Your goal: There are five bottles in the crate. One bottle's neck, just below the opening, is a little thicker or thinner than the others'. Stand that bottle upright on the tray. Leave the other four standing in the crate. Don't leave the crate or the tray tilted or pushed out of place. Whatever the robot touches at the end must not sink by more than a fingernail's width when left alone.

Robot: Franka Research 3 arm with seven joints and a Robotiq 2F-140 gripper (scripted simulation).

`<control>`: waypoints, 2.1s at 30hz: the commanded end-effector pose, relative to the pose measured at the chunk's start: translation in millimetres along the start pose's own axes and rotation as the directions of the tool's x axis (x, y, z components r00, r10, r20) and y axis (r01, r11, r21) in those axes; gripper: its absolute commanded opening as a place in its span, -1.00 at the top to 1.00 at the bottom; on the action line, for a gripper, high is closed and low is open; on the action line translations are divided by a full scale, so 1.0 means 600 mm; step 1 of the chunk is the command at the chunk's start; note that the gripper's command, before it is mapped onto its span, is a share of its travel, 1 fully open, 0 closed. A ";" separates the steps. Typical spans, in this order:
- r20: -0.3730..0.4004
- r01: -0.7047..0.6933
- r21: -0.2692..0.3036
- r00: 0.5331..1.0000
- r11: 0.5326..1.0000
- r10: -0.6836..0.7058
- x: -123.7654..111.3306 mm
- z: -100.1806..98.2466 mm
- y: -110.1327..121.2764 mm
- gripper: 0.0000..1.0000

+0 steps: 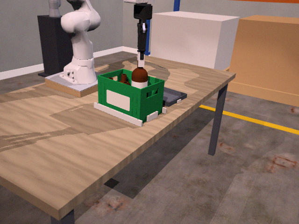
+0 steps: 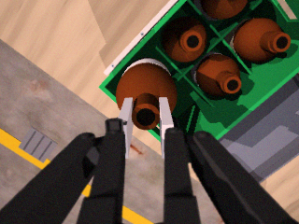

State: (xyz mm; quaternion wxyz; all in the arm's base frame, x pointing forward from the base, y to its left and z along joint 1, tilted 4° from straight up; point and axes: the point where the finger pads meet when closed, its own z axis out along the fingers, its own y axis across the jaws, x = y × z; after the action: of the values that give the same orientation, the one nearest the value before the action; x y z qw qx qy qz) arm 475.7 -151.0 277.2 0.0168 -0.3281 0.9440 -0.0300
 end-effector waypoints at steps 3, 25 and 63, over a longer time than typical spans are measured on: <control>0.000 -0.005 0.006 1.000 1.000 0.005 0.000 -0.013 -0.003 0.80; 0.000 -0.005 0.006 1.000 1.000 0.005 0.001 -0.049 -0.002 0.80; 0.000 -0.005 0.006 1.000 1.000 0.005 0.001 -0.069 -0.002 0.80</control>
State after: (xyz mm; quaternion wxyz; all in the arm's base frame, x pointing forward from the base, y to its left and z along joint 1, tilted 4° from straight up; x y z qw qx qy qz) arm 473.2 -149.3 314.3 0.0162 -0.3283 0.9439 -0.0298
